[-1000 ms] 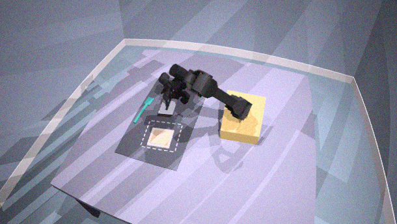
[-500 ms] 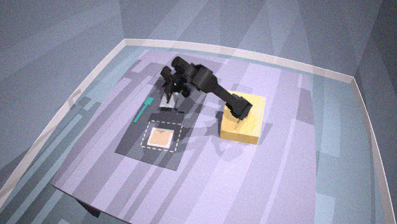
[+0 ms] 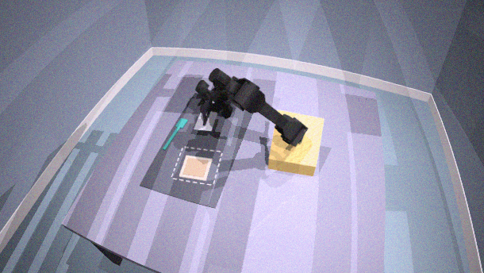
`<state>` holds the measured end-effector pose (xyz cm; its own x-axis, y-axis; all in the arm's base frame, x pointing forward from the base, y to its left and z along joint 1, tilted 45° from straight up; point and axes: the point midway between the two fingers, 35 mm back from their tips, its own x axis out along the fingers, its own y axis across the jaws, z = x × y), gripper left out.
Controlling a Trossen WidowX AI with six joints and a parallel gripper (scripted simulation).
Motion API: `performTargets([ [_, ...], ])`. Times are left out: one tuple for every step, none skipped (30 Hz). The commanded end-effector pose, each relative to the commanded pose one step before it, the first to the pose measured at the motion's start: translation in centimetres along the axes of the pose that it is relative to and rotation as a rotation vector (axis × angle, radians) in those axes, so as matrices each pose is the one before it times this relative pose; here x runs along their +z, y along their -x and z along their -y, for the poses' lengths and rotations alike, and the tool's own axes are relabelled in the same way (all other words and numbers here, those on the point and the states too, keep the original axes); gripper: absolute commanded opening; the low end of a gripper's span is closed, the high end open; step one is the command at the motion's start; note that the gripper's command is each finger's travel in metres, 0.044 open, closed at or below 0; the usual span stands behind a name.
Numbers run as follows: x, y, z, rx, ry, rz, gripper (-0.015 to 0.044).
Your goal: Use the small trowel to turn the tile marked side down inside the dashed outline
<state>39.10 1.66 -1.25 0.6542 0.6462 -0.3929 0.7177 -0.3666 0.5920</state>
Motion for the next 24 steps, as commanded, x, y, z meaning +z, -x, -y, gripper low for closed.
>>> performTargets([
  [0.142, 0.119, -0.369, 0.00893, 0.0081, 0.00170, 0.0000],
  [0.000, 0.000, 0.000, 0.00000, 0.0000, 0.00000, 0.0000],
  [0.000, 0.000, 0.000, 0.00000, 0.0000, 0.00000, 0.0000],
  [0.000, 0.000, 0.000, 0.00000, 0.0000, 0.00000, 0.0000],
  [0.000, 0.000, 0.000, 0.00000, 0.0000, 0.00000, 0.0000],
  [0.000, 0.000, 0.000, 0.00000, 0.0000, 0.00000, 0.0000],
  [0.000, 0.000, 0.000, 0.00000, 0.0000, 0.00000, 0.0000],
  [0.000, 0.000, 0.000, 0.00000, 0.0000, 0.00000, 0.0000],
  [0.000, 0.000, 0.000, 0.00000, 0.0000, 0.00000, 0.0000],
  [0.000, 0.000, 0.000, 0.00000, 0.0000, 0.00000, 0.0000],
  [0.000, 0.000, 0.000, 0.00000, 0.0000, 0.00000, 0.0000],
  [0.000, 0.000, 0.000, 0.00000, 0.0000, 0.00000, 0.0000],
  [-0.072, -0.058, 0.178, -0.00437, -0.0038, -0.00087, 0.0000],
  [-0.071, -0.058, 0.178, -0.00438, -0.0038, -0.00085, 0.0000],
  [0.000, 0.000, 0.000, 0.00000, 0.0000, 0.00000, 0.0000],
  [0.002, -0.002, 0.007, -0.00024, -0.0003, 0.00005, 0.0000],
  [0.002, -0.002, 0.007, -0.00024, -0.0003, 0.00005, 0.0000],
  [0.000, 0.000, 0.000, 0.00000, 0.0000, 0.00000, 0.0000],
  [0.074, -0.037, -0.006, -0.00094, -0.0048, 0.00280, 0.0000],
  [0.221, -0.111, -0.018, -0.00281, -0.0144, 0.00842, 0.0000],
  [0.366, -0.185, -0.032, -0.00463, -0.0239, 0.01413, 0.0000],
  [0.440, -0.226, -0.043, -0.00552, -0.0289, 0.01735, 0.0000],
  [0.433, -0.228, -0.048, -0.00540, -0.0287, 0.01753, 0.0000],
  [0.426, -0.229, -0.054, -0.00527, -0.0285, 0.01770, 0.0000],
])
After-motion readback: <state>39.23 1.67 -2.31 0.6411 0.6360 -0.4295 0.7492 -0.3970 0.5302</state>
